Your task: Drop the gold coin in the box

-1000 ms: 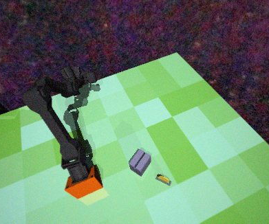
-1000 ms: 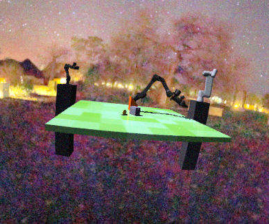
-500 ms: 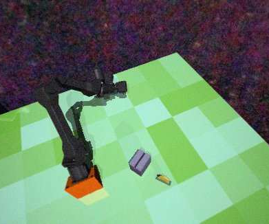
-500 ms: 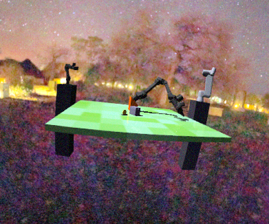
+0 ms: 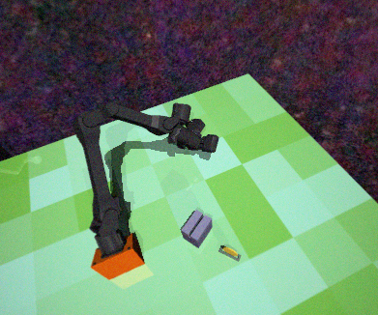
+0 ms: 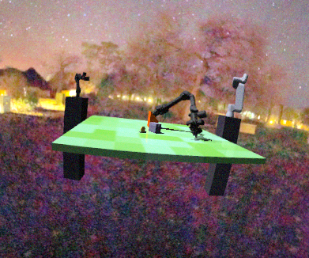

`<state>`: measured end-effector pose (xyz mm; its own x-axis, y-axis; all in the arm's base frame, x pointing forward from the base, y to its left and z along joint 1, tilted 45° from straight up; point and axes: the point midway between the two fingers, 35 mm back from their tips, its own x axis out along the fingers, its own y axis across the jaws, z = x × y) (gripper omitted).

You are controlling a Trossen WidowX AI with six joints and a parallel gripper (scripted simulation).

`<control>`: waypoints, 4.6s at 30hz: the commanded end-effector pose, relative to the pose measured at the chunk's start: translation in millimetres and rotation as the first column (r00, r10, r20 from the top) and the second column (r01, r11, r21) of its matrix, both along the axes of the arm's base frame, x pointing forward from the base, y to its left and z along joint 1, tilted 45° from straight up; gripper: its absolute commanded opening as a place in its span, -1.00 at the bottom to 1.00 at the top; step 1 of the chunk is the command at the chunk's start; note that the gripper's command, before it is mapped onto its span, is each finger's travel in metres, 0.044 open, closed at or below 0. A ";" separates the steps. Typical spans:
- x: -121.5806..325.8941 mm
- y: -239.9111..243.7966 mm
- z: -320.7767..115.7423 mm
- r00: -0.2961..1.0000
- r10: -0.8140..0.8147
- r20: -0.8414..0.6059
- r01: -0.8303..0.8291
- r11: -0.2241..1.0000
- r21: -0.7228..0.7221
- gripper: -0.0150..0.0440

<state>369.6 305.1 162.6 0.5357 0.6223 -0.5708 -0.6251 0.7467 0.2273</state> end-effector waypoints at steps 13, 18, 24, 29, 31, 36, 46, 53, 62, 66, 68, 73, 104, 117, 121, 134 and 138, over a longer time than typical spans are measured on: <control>44.0 -192.2 -139.7 0.750 -0.351 -0.561 0.272 0.936 -0.222 0.05; 26.1 -256.8 -174.4 0.506 -0.411 -0.758 0.375 0.896 -0.236 0.05; -13.9 -329.9 -207.3 0.095 -0.338 -0.936 0.541 0.807 -0.236 0.05; -34.2 -357.3 -216.6 -0.073 -0.243 -0.967 0.616 0.752 -0.235 0.05; -35.6 -358.8 -217.8 -0.073 -0.243 -0.967 0.616 0.752 -0.235 0.05; -35.8 -356.9 -219.9 -0.073 -0.243 -0.967 0.616 0.752 -0.235 0.05; -39.8 -329.6 -248.7 -0.072 -0.242 -0.968 0.616 0.752 -0.234 0.05; -40.5 -324.0 -255.2 -0.072 -0.241 -0.968 0.616 0.752 -0.234 0.05; -41.2 -314.3 -265.8 -0.072 -0.241 -0.968 0.616 0.752 -0.233 0.05; -41.7 -309.8 -270.5 -0.072 -0.241 -0.968 0.616 0.752 -0.233 0.05; -42.0 -307.6 -272.8 -0.072 -0.241 -0.968 0.616 0.752 -0.233 0.05; -42.9 -302.1 -278.5 -0.072 -0.240 -0.968 0.616 0.752 -0.233 0.05; -46.2 -287.2 -293.4 -0.072 -0.238 -0.968 0.616 0.753 -0.231 -0.49; -40.6 -305.7 -276.4 -0.072 -0.242 -0.968 0.617 0.752 -0.234 -0.49; -39.0 -312.8 -269.5 -0.072 -0.243 -0.967 0.617 0.751 -0.235 -0.49; -36.0 -335.9 -246.0 -0.072 -0.244 -0.967 0.617 0.751 -0.236 -0.49; -35.8 -343.0 -238.4 -0.072 -0.244 -0.967 0.616 0.751 -0.236 -0.49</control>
